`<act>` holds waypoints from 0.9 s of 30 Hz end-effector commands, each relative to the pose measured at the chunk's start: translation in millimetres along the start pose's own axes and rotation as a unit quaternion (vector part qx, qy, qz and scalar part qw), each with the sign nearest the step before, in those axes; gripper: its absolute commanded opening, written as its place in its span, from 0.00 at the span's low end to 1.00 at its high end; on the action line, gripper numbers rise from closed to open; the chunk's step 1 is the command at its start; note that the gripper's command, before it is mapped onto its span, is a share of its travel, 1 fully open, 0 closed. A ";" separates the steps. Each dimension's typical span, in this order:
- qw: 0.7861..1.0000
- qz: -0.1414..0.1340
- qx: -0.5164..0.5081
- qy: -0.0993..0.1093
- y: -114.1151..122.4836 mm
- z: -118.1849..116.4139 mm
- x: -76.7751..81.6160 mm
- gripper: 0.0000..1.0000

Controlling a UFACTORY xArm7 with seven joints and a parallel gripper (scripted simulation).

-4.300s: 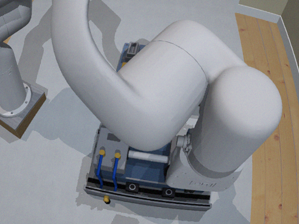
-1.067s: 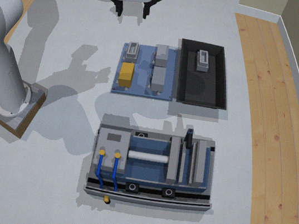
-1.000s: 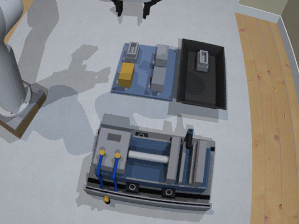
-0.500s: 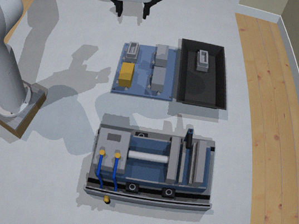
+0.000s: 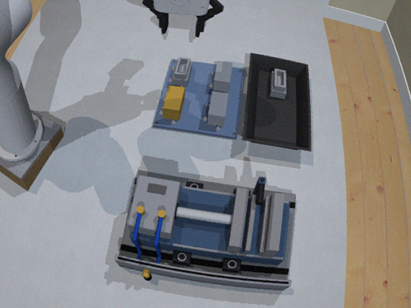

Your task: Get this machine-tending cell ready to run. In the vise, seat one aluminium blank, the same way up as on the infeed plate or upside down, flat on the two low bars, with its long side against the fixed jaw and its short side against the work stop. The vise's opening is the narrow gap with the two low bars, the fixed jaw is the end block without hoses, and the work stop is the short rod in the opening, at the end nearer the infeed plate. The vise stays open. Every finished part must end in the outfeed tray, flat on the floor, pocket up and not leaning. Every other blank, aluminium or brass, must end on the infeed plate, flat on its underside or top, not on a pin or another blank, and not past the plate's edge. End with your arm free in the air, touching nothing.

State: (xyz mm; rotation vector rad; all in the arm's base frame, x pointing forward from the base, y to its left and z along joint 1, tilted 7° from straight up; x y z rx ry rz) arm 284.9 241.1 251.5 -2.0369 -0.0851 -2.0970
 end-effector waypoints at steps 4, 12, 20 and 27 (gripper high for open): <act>1.000 0.001 0.000 0.003 -0.8 2.2 -20.1 0.69; 1.000 0.001 0.000 0.003 -0.8 2.8 -56.6 0.69; 1.000 0.001 0.000 0.003 -0.9 3.2 -80.6 0.69; 1.000 0.001 0.000 0.003 -0.9 3.5 -95.2 0.69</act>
Point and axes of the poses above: the point where the finger pads meet when closed, its own x axis back along the fingers, its own z axis across the jaws, y = z × x, the point moved 9 cm from there along x, back along the fingers, and after that the axes turned 5 degrees about x, right-handed, at the moved point
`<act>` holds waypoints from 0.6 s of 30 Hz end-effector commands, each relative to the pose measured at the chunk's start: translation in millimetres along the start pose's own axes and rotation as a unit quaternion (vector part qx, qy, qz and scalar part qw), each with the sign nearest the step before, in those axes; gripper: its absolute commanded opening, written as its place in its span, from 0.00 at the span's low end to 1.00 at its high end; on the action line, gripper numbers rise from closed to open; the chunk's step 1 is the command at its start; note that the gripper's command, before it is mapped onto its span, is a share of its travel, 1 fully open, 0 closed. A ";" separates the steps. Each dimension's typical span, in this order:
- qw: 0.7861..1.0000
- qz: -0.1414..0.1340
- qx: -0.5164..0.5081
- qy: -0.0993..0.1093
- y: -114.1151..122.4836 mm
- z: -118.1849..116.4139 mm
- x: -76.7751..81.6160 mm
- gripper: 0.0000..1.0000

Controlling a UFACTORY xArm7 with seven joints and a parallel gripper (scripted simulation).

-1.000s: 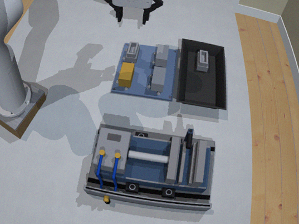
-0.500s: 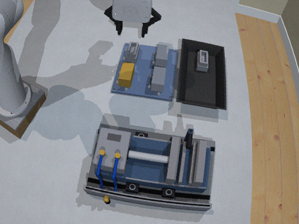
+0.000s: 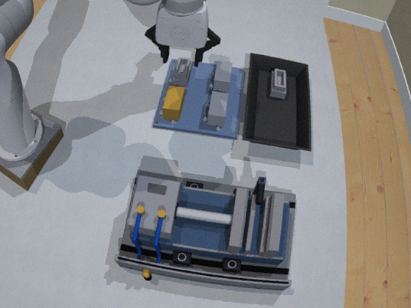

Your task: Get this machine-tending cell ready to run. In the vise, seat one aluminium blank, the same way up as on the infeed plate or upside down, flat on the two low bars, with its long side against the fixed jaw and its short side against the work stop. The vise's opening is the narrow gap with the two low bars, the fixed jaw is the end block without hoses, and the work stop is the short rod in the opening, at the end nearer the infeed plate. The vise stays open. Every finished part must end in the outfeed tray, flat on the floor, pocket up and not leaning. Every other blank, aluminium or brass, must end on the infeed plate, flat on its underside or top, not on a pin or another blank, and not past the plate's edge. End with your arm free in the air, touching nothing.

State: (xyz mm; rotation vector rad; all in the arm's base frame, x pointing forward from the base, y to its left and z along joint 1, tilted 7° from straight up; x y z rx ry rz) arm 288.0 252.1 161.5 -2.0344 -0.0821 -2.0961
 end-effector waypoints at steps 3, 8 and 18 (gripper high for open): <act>1.000 -0.001 0.000 0.002 -0.7 1.9 -7.8 0.69; 1.000 -0.001 0.000 0.002 -0.6 1.9 -9.9 0.69; 1.000 -0.001 0.000 0.002 -0.7 2.0 -11.7 0.69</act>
Point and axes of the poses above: the point where the finger pads meet when closed, its own x axis back along the fingers, its own z axis across the jaws, y = z × x, the point moved 9 cm from there along x, back along the fingers, and after that the axes turned 5 degrees about x, right-handed, at the moved point
